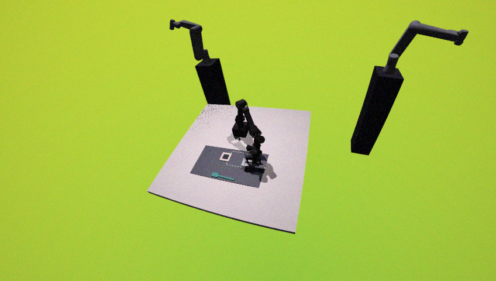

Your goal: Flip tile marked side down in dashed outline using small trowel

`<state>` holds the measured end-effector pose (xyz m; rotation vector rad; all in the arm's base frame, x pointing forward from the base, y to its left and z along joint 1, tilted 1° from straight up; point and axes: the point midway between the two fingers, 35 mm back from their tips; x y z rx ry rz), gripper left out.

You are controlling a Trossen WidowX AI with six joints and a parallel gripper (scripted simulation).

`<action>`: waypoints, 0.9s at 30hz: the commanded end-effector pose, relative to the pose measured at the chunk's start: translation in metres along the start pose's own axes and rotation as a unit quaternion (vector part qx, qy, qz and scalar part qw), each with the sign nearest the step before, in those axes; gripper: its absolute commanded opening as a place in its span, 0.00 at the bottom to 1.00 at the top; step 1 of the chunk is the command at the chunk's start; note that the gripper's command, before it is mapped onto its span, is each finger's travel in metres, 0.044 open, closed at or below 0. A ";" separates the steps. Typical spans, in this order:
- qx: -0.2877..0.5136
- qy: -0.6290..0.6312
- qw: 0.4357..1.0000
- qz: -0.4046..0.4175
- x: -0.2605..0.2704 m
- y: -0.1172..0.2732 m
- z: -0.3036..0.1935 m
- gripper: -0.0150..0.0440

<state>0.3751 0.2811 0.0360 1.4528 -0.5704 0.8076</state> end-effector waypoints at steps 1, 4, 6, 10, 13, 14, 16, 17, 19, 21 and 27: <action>-0.003 0.000 1.000 -0.001 0.006 -0.003 0.012 0.25; -0.005 0.002 1.000 -0.007 0.008 -0.010 0.028 0.25; -0.007 0.003 1.000 -0.011 0.009 -0.014 0.038 0.25; -0.010 0.005 1.000 -0.018 0.011 -0.021 0.059 0.25; -0.011 0.006 1.000 -0.023 0.012 -0.025 0.075 0.25; -0.012 0.006 1.000 -0.025 0.012 -0.026 0.081 0.25; -0.013 0.007 0.999 -0.028 0.012 -0.029 0.091 0.25; -0.013 0.008 0.999 -0.029 0.012 -0.030 0.097 0.25; -0.014 0.008 0.999 -0.032 0.012 -0.032 0.107 0.25; -0.015 0.009 0.999 -0.035 0.012 -0.034 0.118 0.25; -0.017 0.011 0.999 -0.041 0.011 -0.039 0.150 0.25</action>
Point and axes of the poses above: the point midway between the two fingers, 35 mm back from their tips, its own y axis back along the fingers, its own x axis across the jaws, z = x × y, and after that the axes turned 5 degrees about y, right-handed
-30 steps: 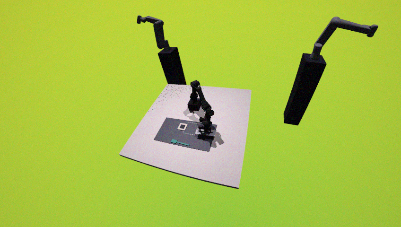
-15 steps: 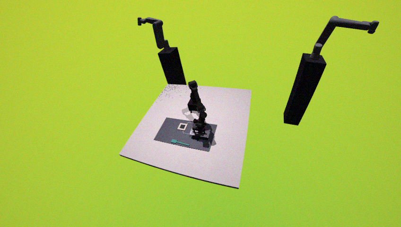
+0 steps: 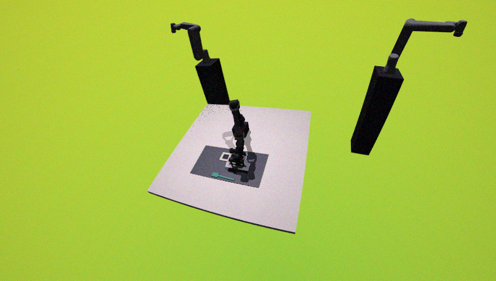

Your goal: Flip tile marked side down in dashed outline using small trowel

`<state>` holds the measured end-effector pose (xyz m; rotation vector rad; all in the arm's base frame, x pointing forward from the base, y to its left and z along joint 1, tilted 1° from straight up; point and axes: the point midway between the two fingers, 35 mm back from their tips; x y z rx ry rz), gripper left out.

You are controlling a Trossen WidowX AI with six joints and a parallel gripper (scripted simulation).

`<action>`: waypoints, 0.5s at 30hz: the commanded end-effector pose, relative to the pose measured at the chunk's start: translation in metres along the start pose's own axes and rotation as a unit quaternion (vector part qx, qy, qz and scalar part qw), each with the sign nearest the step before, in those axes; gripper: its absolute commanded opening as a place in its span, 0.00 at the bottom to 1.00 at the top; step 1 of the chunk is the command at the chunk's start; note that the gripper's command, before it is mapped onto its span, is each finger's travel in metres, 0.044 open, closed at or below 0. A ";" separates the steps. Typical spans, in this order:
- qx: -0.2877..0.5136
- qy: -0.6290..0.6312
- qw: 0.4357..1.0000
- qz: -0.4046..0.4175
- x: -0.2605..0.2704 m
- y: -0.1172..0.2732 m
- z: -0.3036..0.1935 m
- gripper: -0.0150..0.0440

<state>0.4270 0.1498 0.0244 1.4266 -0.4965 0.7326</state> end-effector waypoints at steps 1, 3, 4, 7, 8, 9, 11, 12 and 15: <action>0.001 0.002 1.000 0.005 0.004 0.000 0.019 0.25; 0.000 0.002 1.000 0.003 0.003 -0.001 0.030 0.25; 0.000 0.003 1.000 0.002 0.003 -0.002 0.035 0.25; 0.000 0.003 1.000 0.000 0.001 -0.003 0.051 0.25; -0.001 0.004 1.000 0.000 0.000 -0.003 0.056 0.25; -0.001 0.004 1.000 -0.001 -0.001 -0.004 0.061 0.25; -0.002 0.002 1.000 -0.003 -0.003 -0.004 0.071 0.25; -0.002 0.001 1.000 -0.004 -0.004 -0.004 0.076 0.25; -0.003 -0.005 1.000 -0.009 -0.009 -0.003 0.091 0.25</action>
Point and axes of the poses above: the point midway between the two fingers, 35 mm back from their tips, its own y axis back along the fingers, its own x axis across the jaws, z = x × y, and after that the axes turned 5 degrees about y, right-handed
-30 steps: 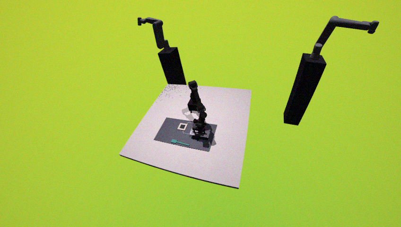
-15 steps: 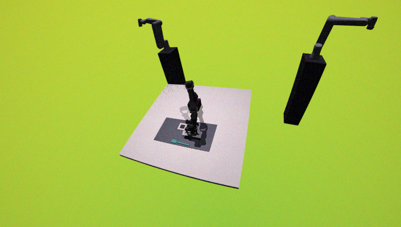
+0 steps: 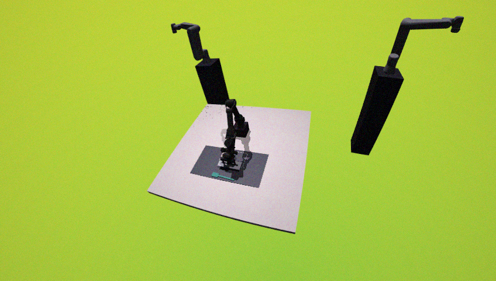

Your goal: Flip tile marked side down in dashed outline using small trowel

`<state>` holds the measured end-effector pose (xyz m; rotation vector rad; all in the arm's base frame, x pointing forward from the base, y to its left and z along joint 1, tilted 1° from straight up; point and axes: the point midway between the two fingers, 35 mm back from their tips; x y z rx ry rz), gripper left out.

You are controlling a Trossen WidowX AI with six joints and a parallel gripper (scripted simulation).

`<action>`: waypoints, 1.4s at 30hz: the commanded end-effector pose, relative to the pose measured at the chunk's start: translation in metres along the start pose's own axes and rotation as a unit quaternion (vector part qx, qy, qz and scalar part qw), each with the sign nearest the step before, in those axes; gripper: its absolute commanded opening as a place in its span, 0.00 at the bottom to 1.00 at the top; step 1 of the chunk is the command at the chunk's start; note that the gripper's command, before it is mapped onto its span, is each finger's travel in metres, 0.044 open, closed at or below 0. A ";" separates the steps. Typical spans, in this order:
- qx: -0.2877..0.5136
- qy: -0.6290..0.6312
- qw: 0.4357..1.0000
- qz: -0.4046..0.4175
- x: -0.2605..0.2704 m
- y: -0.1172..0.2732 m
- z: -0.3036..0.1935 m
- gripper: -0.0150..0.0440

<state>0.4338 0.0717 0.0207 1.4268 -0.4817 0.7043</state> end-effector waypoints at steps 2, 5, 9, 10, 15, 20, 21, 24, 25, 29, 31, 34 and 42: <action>0.000 -0.006 1.000 0.002 -0.002 0.003 0.024 0.25; -0.001 -0.009 1.000 0.000 -0.006 0.004 0.037 0.25; -0.002 -0.007 1.000 0.001 -0.010 0.006 0.055 0.25; -0.002 -0.006 1.000 0.002 -0.011 0.006 0.060 0.25; -0.003 -0.003 1.000 0.005 -0.018 0.009 0.083 0.25; -0.005 0.001 1.000 0.009 -0.025 0.013 0.105 0.25; -0.005 0.001 1.000 0.010 -0.026 0.014 0.109 0.25; -0.006 0.004 1.000 0.013 -0.031 0.017 0.122 0.25; -0.007 0.005 1.000 0.014 -0.033 0.018 0.126 0.25; -0.010 0.008 1.000 0.019 -0.039 0.023 0.142 0.25; -0.011 0.010 1.000 0.022 -0.043 0.026 0.150 0.25; -0.013 0.013 0.999 0.026 -0.048 0.031 0.162 0.25; -0.022 0.022 0.999 0.038 -0.064 0.044 0.191 0.25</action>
Point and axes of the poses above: the point midway between the two fingers, 35 mm back from their tips, its own y axis back along the fingers, its own x axis across the jaws, z = x × y, and after that the axes turned 5 degrees about y, right-handed
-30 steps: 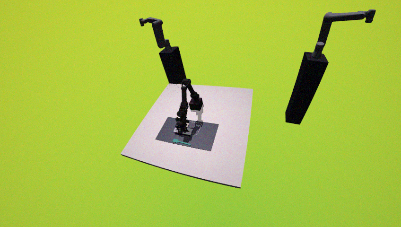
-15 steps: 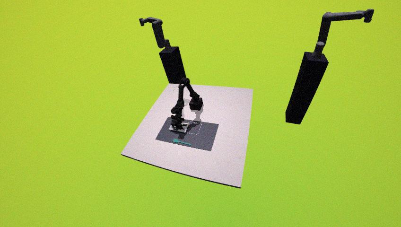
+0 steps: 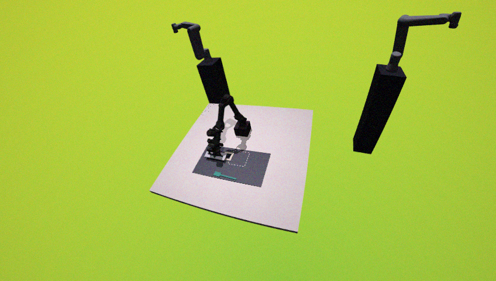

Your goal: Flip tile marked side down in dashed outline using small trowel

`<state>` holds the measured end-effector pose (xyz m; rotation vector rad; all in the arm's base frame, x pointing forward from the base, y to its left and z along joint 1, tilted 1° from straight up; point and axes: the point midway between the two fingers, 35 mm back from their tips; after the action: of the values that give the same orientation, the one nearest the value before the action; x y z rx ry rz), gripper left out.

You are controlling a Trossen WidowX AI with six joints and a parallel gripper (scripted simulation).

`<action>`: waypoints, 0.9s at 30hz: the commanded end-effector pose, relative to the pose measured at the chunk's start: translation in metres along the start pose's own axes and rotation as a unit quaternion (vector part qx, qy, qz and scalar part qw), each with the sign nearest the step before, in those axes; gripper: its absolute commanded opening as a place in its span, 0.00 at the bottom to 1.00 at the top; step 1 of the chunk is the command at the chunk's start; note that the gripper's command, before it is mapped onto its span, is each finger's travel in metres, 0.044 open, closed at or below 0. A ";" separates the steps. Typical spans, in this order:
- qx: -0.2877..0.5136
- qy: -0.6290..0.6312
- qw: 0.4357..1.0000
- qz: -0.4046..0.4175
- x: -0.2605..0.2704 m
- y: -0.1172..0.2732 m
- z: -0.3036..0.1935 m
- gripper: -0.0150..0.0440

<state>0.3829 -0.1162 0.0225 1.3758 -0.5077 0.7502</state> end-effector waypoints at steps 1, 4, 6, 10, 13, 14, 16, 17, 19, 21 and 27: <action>-0.006 0.010 1.000 0.015 -0.002 0.009 0.014 0.25; -0.010 0.014 1.000 0.020 -0.008 0.015 0.024 0.25; -0.013 0.016 1.000 0.024 -0.012 0.018 0.030 0.25; -0.019 0.022 0.999 0.031 -0.021 0.027 0.043 0.25; -0.022 0.024 0.999 0.033 -0.024 0.030 0.047 0.25; -0.022 0.024 0.999 0.033 -0.024 0.030 0.047 0.25; -0.022 0.024 0.999 0.033 -0.024 0.030 0.047 0.25; -0.022 0.024 0.999 0.033 -0.024 0.030 0.047 0.25; -0.022 0.024 0.999 0.033 -0.024 0.030 0.047 0.25; -0.022 0.024 0.999 0.033 -0.026 0.028 0.048 0.25; -0.022 0.025 0.999 0.033 -0.033 0.022 0.049 0.25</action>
<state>0.3486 -0.1689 0.0236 1.3068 -0.5322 0.8071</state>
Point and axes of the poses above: the point midway between the two fingers, 35 mm back from their tips, its own y axis back along the fingers, its own x axis across the jaws, z = x × y, and after that the axes turned 5 degrees about y, right-handed
